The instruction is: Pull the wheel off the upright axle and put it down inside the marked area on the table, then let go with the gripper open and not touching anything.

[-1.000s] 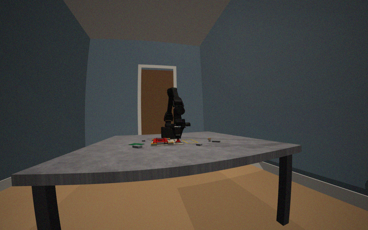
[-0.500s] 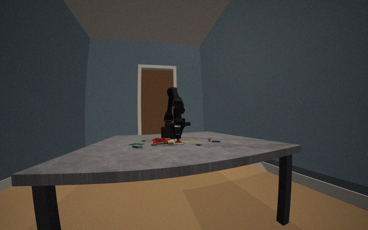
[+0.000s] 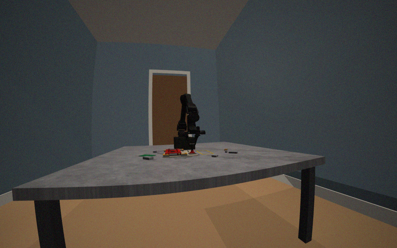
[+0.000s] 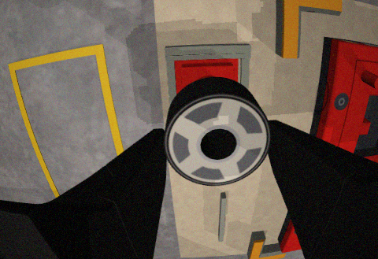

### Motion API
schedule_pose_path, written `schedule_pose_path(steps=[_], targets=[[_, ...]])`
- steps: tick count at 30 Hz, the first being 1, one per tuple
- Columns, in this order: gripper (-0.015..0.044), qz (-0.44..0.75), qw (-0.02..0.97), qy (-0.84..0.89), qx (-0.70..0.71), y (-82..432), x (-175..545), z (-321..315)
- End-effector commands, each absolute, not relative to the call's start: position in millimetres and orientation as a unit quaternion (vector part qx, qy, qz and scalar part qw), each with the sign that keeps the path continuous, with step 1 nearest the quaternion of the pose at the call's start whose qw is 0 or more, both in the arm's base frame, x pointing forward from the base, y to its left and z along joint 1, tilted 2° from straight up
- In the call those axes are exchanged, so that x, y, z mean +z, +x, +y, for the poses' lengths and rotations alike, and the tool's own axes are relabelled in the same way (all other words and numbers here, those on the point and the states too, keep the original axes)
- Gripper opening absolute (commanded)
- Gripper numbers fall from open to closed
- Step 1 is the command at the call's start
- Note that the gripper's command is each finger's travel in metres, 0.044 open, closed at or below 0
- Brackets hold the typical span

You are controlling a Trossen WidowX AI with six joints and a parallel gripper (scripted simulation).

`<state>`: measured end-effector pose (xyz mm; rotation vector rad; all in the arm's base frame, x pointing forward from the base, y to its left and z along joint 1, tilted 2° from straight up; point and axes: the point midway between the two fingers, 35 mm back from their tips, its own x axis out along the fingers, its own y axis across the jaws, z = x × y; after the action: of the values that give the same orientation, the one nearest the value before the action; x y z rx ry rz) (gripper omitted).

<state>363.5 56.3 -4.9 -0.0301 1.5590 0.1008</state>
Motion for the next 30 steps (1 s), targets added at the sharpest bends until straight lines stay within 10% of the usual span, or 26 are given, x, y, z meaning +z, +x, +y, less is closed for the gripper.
schedule_pose_path(steps=[1, 30], targets=[[0.0, 0.703, 0.71, -0.013, 0.044, 363.5, -3.5, 56.0], [0.0, 0.702, 0.711, -0.013, 0.043, 362.1, 28.6, 54.8]])
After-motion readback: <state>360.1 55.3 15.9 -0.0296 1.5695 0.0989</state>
